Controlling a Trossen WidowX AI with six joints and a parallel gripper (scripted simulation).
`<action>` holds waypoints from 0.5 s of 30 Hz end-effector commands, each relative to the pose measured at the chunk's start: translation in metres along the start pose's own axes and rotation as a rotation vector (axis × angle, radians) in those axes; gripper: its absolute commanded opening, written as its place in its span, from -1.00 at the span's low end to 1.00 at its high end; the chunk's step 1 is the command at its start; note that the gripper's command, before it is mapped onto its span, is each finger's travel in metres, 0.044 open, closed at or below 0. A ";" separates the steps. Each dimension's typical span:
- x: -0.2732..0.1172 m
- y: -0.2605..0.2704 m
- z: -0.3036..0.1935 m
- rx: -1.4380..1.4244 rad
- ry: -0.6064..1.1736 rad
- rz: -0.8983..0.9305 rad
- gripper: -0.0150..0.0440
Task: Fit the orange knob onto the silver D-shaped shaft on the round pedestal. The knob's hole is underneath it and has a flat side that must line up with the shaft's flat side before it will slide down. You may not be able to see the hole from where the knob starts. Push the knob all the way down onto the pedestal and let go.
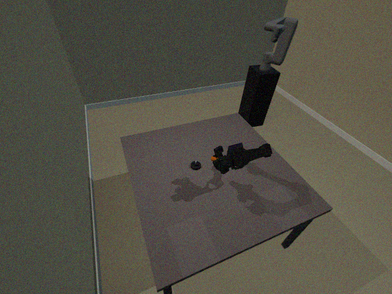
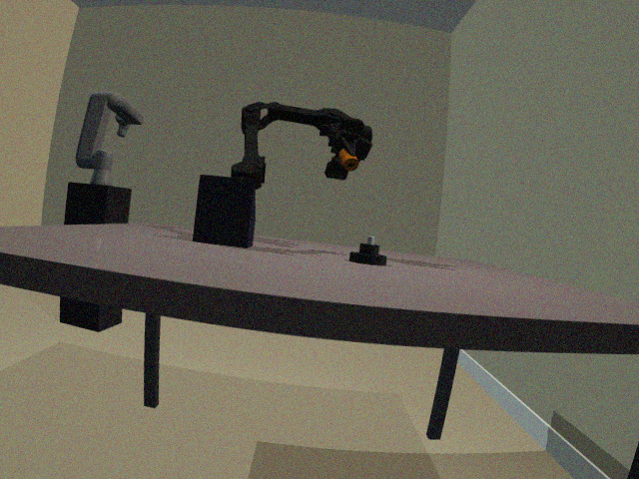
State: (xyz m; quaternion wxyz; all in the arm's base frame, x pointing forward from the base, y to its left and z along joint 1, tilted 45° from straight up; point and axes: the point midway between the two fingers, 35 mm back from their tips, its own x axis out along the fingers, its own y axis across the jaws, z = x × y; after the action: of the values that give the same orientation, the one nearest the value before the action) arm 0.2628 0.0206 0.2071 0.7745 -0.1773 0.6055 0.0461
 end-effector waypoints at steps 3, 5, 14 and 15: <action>0.009 0.004 -0.001 0.010 0.005 0.075 -0.49; 0.013 0.007 -0.001 0.011 0.006 0.126 -0.49; 0.029 0.019 -0.001 0.011 0.006 0.353 -0.49; 0.030 0.020 -0.001 0.011 0.006 0.376 -0.49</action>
State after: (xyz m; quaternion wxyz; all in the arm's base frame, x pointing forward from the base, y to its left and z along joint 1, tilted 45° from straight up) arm 0.2635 0.0338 0.1790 0.7559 -0.0762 0.6291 0.1645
